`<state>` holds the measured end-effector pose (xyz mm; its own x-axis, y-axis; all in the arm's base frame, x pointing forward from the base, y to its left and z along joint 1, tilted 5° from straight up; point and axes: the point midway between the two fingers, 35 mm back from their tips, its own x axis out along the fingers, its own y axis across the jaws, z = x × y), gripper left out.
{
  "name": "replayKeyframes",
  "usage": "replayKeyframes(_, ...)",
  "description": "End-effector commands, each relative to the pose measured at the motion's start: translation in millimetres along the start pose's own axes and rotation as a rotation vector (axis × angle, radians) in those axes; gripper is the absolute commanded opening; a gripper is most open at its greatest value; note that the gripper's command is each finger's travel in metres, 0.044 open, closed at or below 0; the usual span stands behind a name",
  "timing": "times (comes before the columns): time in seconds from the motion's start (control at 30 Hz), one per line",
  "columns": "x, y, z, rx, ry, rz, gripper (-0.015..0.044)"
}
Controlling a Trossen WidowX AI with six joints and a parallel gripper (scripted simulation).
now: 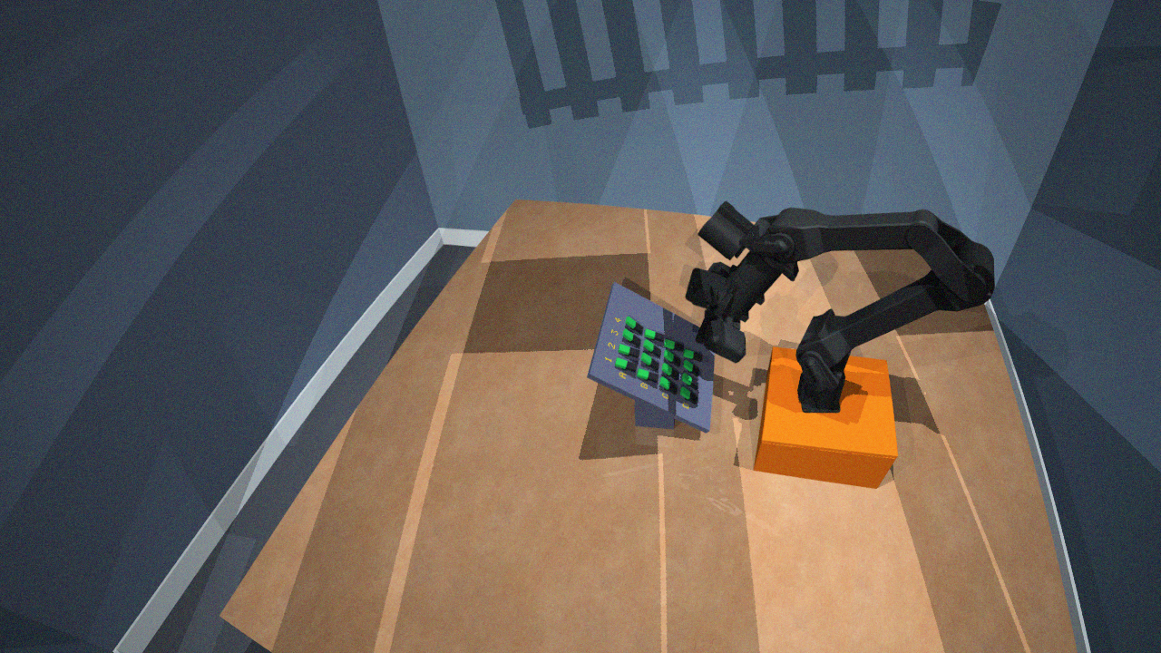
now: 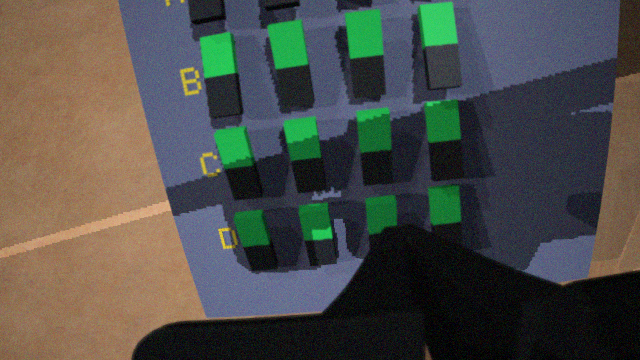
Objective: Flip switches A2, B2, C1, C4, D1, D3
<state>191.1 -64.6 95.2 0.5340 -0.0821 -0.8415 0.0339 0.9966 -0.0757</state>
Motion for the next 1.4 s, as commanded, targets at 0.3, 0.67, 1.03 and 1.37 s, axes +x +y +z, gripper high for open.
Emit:
replayKeyframes(0.3, 21.8, -32.2, 1.6, -0.005, -0.059, -0.010, 0.0000)
replayKeyframes(0.67, 38.4, -31.6, 1.5, -0.005, -0.066, -0.009, 0.0000)
replayKeyframes(1.03, 49.4, -31.9, 2.1, -0.004, -0.066, -0.009, 0.0000)
replayKeyframes(1.37, 53.5, -31.9, 2.2, -0.004, -0.066, -0.009, 0.0000)
